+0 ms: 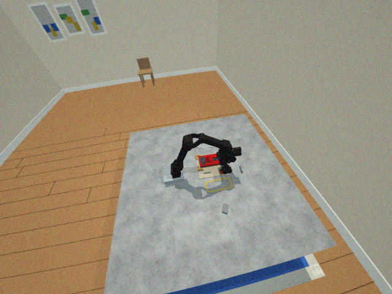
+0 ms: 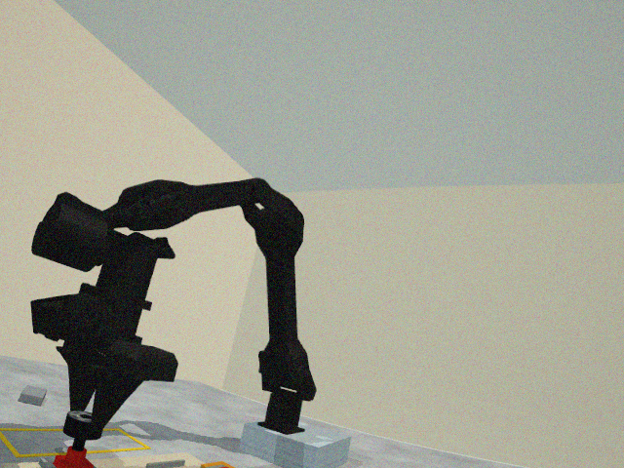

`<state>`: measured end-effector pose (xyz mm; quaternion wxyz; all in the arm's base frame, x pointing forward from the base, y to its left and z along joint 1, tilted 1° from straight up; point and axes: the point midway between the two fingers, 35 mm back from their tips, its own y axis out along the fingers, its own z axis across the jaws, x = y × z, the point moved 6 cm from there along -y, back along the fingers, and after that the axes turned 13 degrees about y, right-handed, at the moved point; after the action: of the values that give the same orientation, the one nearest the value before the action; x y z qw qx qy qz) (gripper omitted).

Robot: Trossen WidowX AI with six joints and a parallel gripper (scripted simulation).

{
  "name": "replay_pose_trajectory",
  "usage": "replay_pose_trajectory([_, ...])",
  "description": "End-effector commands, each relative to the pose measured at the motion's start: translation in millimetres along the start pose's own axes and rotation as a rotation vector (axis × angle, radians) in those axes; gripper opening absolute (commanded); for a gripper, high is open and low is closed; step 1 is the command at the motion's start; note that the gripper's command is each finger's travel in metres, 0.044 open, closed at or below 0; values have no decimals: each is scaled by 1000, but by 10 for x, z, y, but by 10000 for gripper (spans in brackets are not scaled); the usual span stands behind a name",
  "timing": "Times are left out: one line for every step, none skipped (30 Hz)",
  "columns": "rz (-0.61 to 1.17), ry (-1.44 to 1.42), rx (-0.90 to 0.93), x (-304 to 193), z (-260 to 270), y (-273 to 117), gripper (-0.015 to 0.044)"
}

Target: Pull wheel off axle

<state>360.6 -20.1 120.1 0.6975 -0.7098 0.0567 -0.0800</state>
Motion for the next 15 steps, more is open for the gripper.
replay_pose_trajectory([-11,0,2,9,2,-55,0])
replay_pose_trajectory([-11,0,2,8,2,-59,0])
replay_pose_trajectory([-11,0,2,8,2,-62,0])
replay_pose_trajectory([-11,0,2,8,2,-65,0])
replay_pose_trajectory([-11,0,2,8,2,-69,0])
replay_pose_trajectory([-11,0,2,8,2,-72,0])
replay_pose_trajectory([-11,0,2,8,2,-75,0])
replay_pose_trajectory([-11,0,2,8,2,-79,0])
replay_pose_trajectory([-11,0,2,8,2,-82,0])
replay_pose_trajectory([-11,0,2,7,2,-85,0])
replay_pose_trajectory([-12,0,2,7,2,-89,0])
replay_pose_trajectory([-12,0,2,7,2,-92,0])
replay_pose_trajectory([-12,0,2,7,2,-95,0])
replay_pose_trajectory([-12,0,2,7,2,-99,0])
replay_pose_trajectory([-12,0,2,7,2,-102,0])
